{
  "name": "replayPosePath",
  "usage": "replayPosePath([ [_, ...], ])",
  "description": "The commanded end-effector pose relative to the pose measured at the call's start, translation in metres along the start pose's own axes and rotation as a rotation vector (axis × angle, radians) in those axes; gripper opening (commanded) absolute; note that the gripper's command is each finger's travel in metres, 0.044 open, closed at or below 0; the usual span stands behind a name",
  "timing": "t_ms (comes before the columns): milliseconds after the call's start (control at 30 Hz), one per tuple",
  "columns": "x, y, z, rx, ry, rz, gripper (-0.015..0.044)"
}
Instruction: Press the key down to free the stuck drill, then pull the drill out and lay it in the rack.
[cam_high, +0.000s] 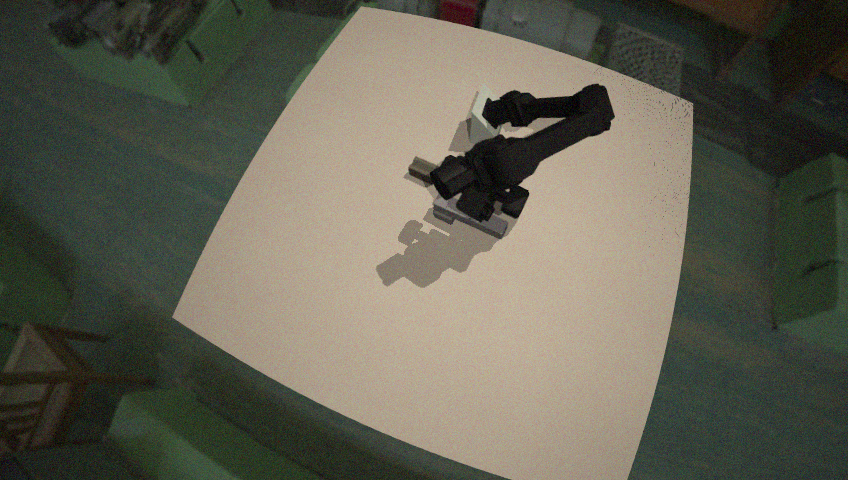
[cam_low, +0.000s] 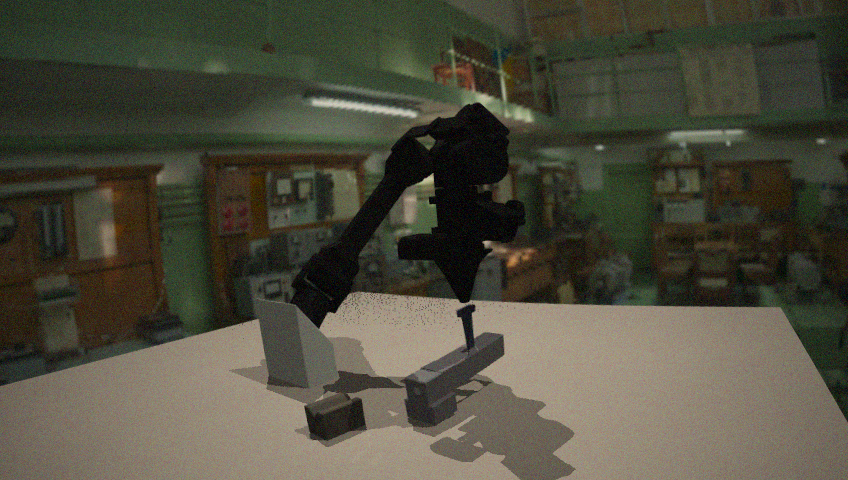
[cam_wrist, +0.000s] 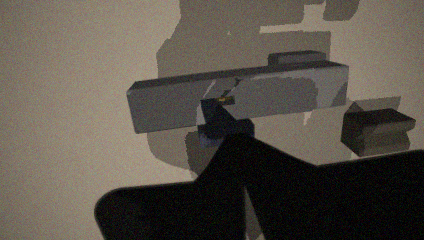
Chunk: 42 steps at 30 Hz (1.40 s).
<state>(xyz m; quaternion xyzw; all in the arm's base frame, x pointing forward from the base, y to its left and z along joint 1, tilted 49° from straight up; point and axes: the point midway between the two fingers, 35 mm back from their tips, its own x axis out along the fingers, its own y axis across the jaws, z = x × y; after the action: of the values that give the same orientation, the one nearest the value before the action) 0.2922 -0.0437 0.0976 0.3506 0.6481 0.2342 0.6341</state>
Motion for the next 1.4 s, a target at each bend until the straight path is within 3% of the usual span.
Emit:
replayPosePath([
  [0,0.007,0.003,0.000,-0.002,0.010,-0.011,0.0000],
  [1367,0.010,0.006,-0.009,-0.001,0.011,-0.011,0.0000],
])
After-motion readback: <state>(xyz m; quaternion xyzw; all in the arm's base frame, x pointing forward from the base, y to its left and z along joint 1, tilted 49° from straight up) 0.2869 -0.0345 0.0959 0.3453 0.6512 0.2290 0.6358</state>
